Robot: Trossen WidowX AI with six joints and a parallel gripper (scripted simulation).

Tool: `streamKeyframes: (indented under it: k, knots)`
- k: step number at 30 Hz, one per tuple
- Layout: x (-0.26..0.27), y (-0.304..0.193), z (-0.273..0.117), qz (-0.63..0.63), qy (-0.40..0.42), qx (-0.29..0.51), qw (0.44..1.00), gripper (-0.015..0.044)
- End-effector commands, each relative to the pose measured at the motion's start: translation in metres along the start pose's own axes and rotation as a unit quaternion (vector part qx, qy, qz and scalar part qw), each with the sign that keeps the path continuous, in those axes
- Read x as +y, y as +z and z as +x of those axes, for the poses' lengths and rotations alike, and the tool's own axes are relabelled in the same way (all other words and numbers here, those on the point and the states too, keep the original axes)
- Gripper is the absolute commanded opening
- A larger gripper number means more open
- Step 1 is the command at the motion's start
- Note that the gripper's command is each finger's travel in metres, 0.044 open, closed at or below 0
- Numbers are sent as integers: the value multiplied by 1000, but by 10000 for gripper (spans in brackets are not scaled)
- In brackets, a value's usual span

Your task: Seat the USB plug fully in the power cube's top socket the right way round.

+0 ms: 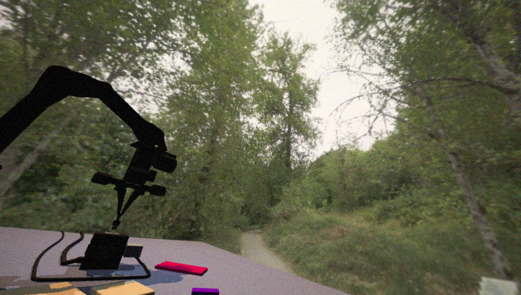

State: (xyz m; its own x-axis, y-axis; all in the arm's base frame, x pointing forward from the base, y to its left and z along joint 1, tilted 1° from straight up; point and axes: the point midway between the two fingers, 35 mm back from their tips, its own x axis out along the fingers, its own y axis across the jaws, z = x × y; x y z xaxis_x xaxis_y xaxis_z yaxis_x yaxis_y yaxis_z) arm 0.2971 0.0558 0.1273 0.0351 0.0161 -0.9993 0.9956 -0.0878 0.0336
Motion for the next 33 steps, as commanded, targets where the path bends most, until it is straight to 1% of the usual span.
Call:
streamKeyframes:
  k: [1, 33]
  knots:
    - [0, 0, 1, 2, 0, 0, 1000, 0]
    - [0, -1, 5, 2, 0, 0, 1000, 0]
